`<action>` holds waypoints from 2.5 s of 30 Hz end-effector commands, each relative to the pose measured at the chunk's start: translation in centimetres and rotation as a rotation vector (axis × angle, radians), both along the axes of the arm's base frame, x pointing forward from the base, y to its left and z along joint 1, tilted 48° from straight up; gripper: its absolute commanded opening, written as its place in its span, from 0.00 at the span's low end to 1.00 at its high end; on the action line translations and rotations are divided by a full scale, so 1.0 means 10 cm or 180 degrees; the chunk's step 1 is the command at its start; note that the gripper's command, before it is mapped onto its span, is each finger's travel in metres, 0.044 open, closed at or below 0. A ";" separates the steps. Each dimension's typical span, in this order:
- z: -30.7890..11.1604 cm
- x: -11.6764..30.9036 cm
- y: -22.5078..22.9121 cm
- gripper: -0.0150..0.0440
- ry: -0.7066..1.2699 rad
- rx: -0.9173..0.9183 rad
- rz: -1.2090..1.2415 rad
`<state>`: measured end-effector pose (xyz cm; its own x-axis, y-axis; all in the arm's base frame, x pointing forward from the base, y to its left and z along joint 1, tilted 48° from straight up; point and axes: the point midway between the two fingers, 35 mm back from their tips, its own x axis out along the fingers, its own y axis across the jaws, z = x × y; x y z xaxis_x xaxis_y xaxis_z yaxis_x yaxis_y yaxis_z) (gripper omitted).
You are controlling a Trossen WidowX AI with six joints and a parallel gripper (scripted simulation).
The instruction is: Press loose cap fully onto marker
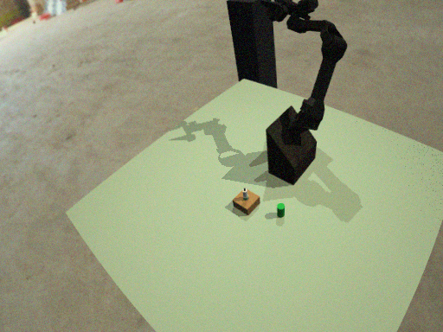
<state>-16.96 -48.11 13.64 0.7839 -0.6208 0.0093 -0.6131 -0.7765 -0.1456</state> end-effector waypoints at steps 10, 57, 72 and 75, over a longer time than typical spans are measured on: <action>0.12 1.43 -0.39 0.66 -0.1374 0.2006 0.0477; -0.75 4.76 5.47 0.66 -0.2741 0.5324 -1.0837; -0.91 4.31 6.12 0.66 -0.3484 0.3561 -1.1159; -0.93 4.30 6.15 0.66 -0.3482 0.3560 -1.1160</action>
